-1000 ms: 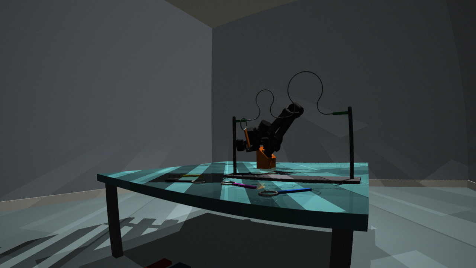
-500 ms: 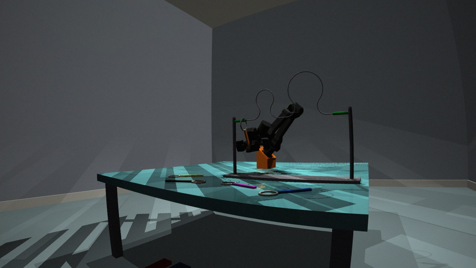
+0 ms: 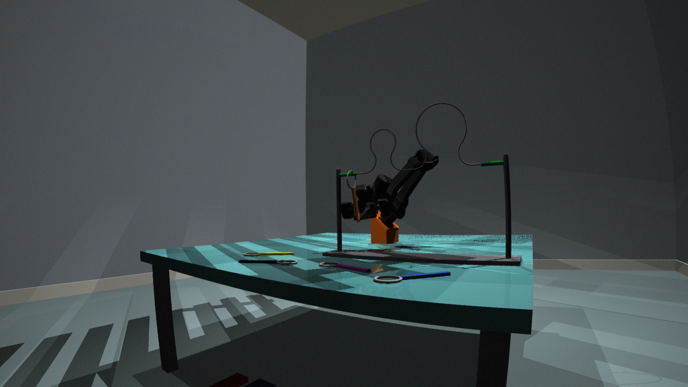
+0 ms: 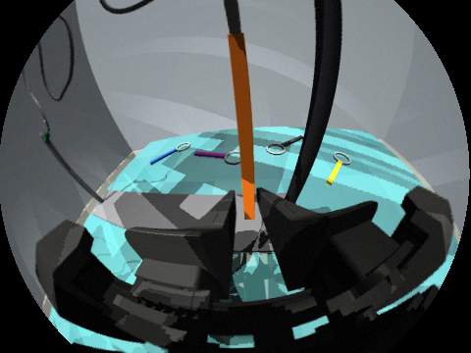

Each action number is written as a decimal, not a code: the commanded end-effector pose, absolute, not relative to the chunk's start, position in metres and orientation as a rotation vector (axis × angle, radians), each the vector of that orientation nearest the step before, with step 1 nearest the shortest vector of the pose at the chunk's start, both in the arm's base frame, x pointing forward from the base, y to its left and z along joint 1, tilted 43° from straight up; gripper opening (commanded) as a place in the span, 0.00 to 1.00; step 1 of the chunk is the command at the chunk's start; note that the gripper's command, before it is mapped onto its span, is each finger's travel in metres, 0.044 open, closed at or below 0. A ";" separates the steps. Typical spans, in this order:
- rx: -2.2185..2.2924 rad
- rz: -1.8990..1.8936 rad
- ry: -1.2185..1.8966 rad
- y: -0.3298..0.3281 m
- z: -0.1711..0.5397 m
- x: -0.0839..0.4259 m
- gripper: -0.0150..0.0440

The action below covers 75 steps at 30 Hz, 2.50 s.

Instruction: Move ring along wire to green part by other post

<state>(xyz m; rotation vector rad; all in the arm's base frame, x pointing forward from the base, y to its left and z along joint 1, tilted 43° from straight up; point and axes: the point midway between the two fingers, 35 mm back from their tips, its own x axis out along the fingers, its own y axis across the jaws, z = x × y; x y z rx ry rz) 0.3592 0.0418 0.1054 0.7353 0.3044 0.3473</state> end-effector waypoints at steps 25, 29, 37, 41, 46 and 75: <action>0.739 0.343 0.310 0.021 0.111 0.314 0.53; 0.739 0.343 0.310 0.021 0.111 0.314 0.53; 0.739 0.343 0.310 0.021 0.111 0.314 0.53; 0.739 0.343 0.310 0.021 0.111 0.314 0.53; 0.739 0.343 0.310 0.021 0.111 0.314 0.53; 0.742 0.339 0.308 0.001 0.119 0.269 1.00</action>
